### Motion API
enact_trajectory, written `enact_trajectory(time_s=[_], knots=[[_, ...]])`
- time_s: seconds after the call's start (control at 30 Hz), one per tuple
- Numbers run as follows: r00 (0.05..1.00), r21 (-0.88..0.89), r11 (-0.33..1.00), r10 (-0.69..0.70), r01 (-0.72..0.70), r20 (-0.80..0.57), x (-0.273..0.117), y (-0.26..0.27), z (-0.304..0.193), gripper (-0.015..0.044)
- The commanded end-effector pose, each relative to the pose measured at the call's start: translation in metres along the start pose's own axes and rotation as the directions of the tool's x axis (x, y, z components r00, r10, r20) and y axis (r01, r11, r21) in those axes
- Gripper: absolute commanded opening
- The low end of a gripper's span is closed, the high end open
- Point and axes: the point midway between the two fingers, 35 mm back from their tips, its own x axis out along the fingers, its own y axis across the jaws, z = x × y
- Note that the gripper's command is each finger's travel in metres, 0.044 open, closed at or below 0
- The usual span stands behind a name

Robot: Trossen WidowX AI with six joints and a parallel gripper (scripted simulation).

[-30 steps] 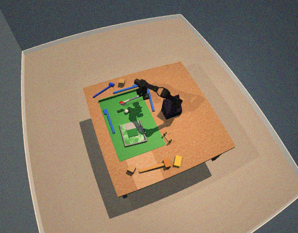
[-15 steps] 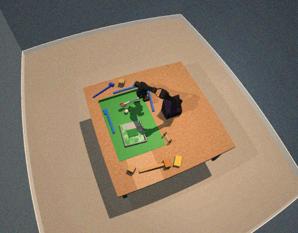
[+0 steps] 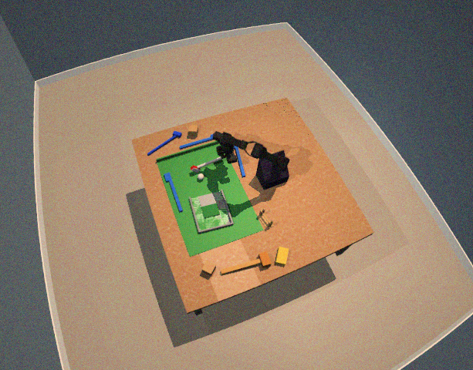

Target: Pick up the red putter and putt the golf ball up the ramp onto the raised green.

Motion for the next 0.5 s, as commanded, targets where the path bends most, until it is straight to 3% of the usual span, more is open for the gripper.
enact_trajectory(time_s=[0.0, 0.47], knots=[[1.000, 0.002, 1.000, 0.000, 0.000, 0.002, -0.001, -0.001, 0.000, 0.0000], [1.000, 0.009, 1.000, 0.001, -0.001, 0.011, 0.001, -0.030, 0.000, 0.0000]])
